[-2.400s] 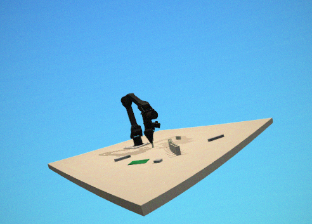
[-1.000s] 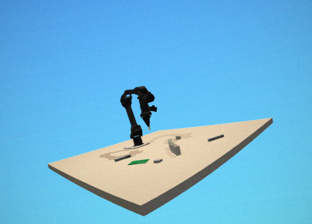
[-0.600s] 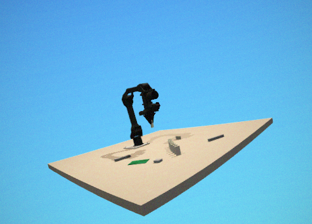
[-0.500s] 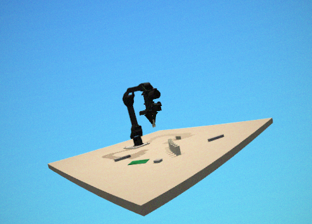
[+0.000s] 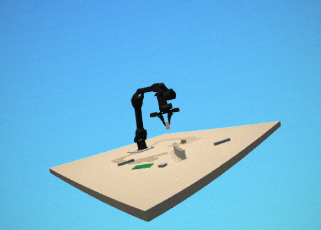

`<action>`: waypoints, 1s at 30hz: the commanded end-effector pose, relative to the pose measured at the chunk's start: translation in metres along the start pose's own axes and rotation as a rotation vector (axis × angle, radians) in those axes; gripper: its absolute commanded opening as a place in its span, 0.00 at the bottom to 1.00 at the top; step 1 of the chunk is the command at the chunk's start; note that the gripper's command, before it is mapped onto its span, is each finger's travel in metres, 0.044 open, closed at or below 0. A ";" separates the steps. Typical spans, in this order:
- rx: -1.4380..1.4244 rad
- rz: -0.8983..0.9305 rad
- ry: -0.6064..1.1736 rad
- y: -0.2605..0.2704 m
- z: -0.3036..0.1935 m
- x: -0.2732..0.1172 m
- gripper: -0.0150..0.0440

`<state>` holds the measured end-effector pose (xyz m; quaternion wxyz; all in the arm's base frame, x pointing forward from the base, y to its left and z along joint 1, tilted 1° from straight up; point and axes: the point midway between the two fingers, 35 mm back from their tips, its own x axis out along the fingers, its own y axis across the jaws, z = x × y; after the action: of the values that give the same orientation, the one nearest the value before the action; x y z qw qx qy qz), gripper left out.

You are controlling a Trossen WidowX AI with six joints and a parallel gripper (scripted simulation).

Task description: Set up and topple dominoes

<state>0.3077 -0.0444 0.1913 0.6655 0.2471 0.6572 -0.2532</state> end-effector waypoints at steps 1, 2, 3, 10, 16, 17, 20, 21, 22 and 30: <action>0.213 0.011 -0.005 0.018 0.009 0.000 0.44; 0.213 0.011 -0.005 0.018 0.009 0.000 0.44; 0.213 0.011 -0.005 0.018 0.009 0.000 0.44; 0.213 0.011 -0.005 0.019 0.009 0.003 0.44; 0.213 0.011 -0.005 0.022 0.013 0.027 0.44; 0.213 0.011 -0.005 0.022 0.014 0.031 0.44; 0.213 0.011 -0.005 0.023 0.015 0.043 0.44; 0.213 0.011 -0.005 0.023 0.015 0.047 0.44; 0.213 0.011 -0.005 0.023 0.015 0.051 0.44; 0.213 0.011 -0.005 0.023 0.015 0.084 0.44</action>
<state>0.3358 -0.0385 0.1191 0.6400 0.3168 0.6237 -0.3178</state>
